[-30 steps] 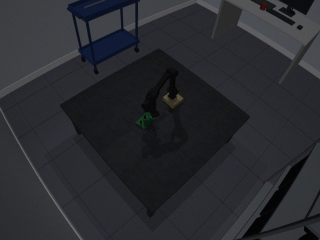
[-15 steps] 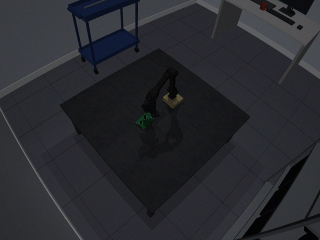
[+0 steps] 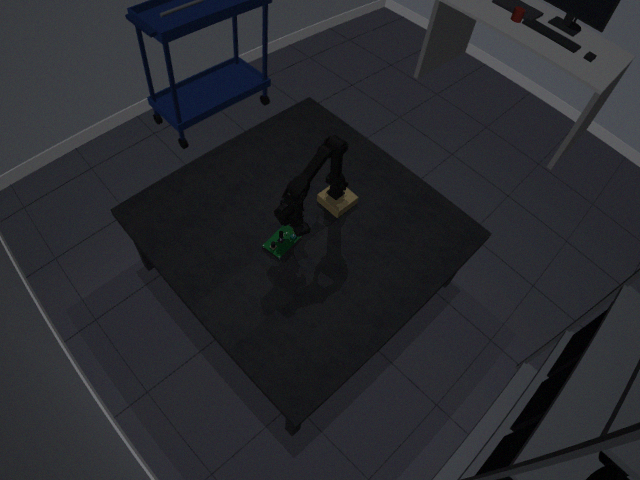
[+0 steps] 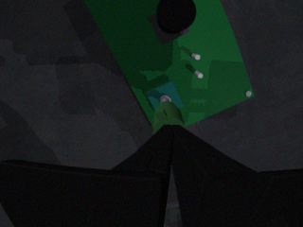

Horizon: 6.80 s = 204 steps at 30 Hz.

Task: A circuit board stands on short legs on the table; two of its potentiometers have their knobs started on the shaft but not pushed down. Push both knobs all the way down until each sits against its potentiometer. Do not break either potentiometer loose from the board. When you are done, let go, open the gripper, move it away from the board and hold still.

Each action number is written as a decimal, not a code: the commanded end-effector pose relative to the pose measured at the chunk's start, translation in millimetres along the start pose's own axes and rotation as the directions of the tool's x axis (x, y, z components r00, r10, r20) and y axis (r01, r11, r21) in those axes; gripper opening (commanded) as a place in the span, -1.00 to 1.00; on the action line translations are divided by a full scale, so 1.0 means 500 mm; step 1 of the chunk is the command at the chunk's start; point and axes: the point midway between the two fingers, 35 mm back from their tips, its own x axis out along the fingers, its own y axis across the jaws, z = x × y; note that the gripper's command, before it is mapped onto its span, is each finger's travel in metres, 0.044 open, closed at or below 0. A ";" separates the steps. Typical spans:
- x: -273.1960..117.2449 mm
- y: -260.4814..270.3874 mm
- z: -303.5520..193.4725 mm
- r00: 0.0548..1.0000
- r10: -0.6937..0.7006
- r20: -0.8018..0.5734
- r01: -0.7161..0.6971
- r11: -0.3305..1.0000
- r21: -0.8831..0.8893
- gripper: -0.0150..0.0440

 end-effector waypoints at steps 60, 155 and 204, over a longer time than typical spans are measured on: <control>0.053 0.001 0.000 1.000 0.003 -0.001 -0.003 1.000 0.003 -0.49; 0.064 0.001 0.000 1.000 0.003 -0.001 -0.003 1.000 0.003 -0.49; -0.076 0.002 0.106 1.000 0.002 0.003 -0.001 0.946 -0.325 -0.49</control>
